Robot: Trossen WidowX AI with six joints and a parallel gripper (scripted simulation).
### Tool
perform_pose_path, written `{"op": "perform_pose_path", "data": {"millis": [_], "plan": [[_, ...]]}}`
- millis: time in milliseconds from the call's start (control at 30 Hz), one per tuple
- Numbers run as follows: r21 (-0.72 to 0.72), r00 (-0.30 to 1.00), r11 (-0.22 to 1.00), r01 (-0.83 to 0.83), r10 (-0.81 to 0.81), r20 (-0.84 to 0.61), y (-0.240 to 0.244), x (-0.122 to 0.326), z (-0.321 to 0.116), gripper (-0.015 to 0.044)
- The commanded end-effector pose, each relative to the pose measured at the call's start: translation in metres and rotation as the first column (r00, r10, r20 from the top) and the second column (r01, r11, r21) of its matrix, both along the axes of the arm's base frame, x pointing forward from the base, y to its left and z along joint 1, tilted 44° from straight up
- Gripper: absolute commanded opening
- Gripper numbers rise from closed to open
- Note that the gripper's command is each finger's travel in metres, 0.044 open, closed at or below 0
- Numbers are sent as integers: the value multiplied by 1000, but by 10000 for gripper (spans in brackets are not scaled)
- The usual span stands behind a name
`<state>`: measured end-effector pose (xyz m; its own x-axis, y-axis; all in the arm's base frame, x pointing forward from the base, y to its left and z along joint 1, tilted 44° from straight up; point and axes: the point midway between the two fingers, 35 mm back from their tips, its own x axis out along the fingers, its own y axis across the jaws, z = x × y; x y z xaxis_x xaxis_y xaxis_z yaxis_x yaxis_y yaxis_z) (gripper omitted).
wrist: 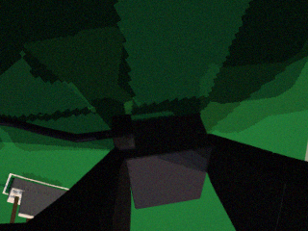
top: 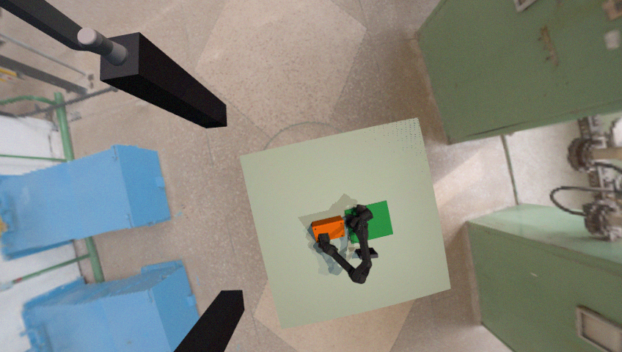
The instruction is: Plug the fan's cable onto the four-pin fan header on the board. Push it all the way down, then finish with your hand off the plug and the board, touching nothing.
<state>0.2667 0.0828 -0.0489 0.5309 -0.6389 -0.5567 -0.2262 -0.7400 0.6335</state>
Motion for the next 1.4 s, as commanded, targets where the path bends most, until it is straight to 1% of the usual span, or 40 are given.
{"op": "perform_pose_path", "data": {"millis": [0,667,867,1100,1367], "plan": [[5,1000,1000,0,0,3,6,0,4,0],[-2,1000,1000,-2,2,1,44,-11,48,0],[1,1000,1000,2,-2,2,46,-11,50,0],[111,983,978,175,-180,41,48,4,53,0],[243,909,891,383,-410,71,48,24,59,0]]}}
